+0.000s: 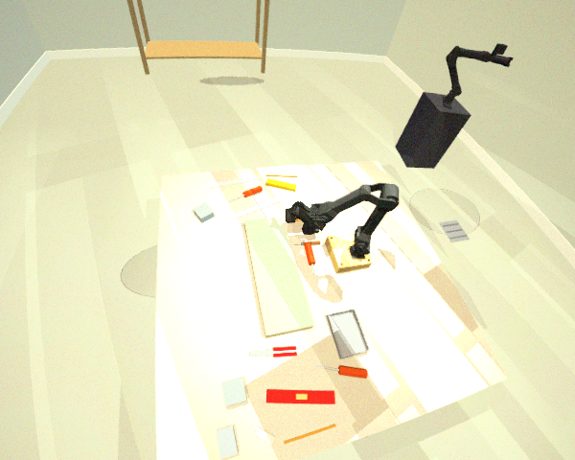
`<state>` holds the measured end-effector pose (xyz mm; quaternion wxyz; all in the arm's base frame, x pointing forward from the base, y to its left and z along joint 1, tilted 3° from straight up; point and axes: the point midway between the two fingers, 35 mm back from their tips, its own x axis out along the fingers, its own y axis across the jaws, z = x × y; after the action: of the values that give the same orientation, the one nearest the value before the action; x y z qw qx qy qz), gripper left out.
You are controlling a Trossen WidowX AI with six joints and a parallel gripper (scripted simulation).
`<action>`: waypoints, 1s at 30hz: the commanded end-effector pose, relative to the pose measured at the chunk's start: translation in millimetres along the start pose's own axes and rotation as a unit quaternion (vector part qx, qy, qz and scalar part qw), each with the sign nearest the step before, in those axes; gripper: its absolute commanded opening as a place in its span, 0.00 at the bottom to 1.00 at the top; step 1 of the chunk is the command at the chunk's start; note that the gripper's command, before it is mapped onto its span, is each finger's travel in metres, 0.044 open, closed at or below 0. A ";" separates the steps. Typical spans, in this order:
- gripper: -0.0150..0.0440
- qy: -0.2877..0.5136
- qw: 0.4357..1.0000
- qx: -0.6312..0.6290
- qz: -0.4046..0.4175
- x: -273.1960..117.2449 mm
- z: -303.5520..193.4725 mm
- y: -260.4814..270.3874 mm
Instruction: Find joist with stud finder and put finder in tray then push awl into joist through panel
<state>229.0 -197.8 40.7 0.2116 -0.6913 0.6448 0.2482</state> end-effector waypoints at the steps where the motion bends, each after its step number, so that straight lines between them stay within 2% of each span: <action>1: 0.25 0.014 1.000 0.004 0.002 -0.3 -0.7 0.6; 30: 0.25 0.096 0.995 0.004 0.001 0.4 4.1 0.3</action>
<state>229.5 -195.6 36.0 0.1601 -0.7095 0.6610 0.1844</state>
